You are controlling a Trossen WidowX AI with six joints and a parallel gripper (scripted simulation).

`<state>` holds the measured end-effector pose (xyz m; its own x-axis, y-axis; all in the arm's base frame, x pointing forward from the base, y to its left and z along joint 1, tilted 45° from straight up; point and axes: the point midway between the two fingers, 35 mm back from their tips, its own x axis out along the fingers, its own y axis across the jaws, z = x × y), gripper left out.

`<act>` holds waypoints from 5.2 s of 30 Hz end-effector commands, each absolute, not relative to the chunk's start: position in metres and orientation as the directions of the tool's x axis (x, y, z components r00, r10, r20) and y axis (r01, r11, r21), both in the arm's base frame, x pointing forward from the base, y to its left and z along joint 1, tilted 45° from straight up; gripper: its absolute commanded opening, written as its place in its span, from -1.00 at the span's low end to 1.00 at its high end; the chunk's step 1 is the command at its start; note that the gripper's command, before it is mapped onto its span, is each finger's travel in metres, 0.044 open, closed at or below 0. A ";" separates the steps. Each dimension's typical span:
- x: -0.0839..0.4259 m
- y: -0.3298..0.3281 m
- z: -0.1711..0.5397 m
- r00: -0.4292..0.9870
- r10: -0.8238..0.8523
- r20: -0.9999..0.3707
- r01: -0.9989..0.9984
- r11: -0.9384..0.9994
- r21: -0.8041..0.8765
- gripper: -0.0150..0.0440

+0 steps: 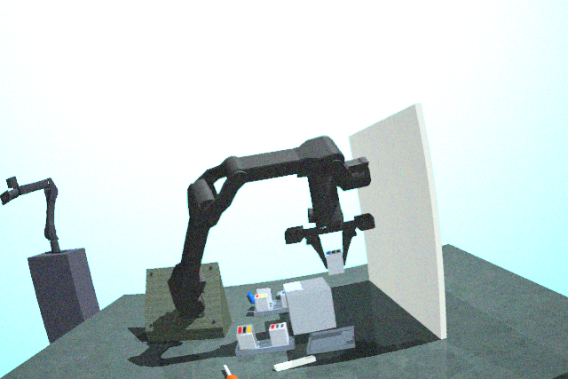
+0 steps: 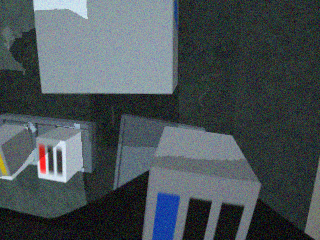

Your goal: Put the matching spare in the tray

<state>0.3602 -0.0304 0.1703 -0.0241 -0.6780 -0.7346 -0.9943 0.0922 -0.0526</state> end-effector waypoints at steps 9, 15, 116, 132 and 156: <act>0.323 -0.082 0.214 -0.034 -0.705 -0.709 -0.994 0.096 -0.047 -0.49; 0.323 -0.083 0.213 -0.034 -0.704 -0.709 -0.994 0.096 -0.047 -0.49; 0.327 -0.138 0.158 -0.032 -0.701 -0.712 -0.994 0.096 -0.050 -0.49; 0.325 -0.147 0.149 -0.032 -0.702 -0.711 -0.994 0.096 -0.050 -0.49; 0.322 -0.160 0.137 -0.032 -0.705 -0.708 -0.994 0.095 -0.050 -0.49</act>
<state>0.3239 -0.1588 0.1381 -0.0316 -0.7023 -0.7112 -0.9936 0.0995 -0.0542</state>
